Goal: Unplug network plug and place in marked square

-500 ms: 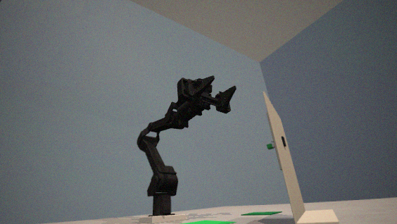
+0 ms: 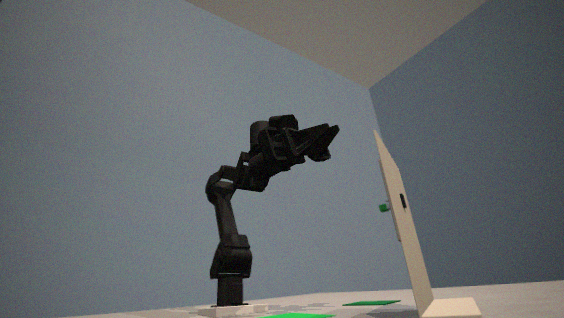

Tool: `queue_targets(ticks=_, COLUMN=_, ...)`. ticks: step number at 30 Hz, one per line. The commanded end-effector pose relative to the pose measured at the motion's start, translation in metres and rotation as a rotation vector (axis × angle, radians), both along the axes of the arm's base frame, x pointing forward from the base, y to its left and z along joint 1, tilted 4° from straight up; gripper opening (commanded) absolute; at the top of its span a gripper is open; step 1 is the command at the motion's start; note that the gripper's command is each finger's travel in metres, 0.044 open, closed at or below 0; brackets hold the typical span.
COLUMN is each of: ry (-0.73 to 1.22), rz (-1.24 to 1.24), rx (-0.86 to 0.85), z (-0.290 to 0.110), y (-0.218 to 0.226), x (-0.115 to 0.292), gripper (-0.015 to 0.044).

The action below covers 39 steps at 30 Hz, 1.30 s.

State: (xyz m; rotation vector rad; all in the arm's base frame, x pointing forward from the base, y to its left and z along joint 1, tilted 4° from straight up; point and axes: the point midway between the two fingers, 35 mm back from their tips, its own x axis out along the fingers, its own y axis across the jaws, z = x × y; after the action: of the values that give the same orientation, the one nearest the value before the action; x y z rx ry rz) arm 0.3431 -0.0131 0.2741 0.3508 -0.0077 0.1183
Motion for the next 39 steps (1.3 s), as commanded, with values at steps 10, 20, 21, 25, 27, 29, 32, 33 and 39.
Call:
queue_targets(ticks=10, ry=0.088, rz=0.155, rx=0.368, z=-0.053, y=-0.012, x=0.007, gripper=0.0156)
queue_targets(ticks=20, ry=0.194, rz=0.267, rx=0.66, z=-0.094, y=-0.021, x=-0.005, gripper=0.0156)
queue_targets(ticks=21, ry=0.207, rz=0.277, rx=0.689, z=-0.098, y=-0.022, x=-0.007, gripper=0.0156)
queue_targets(ticks=25, ry=0.26, rz=0.317, rx=0.805, z=-0.113, y=-0.024, x=-0.016, gripper=0.0156)
queue_targets(ticks=27, ry=0.288, rz=0.336, rx=0.863, z=-0.12, y=-0.024, x=-0.022, gripper=0.0156)
queue_targets(ticks=29, ry=0.318, rz=0.355, rx=0.92, z=-0.127, y=-0.025, x=-0.028, gripper=0.0156)
queue_targets(ticks=32, ry=0.365, rz=0.381, rx=1.005, z=-0.137, y=-0.025, x=-0.037, gripper=0.0156)
queue_targets(ticks=33, ry=0.381, rz=0.389, rx=1.033, z=-0.14, y=-0.025, x=-0.041, gripper=0.0156)
queue_targets(ticks=39, ry=0.472, rz=0.43, rx=1.182, z=-0.155, y=-0.023, x=-0.06, gripper=0.0156)
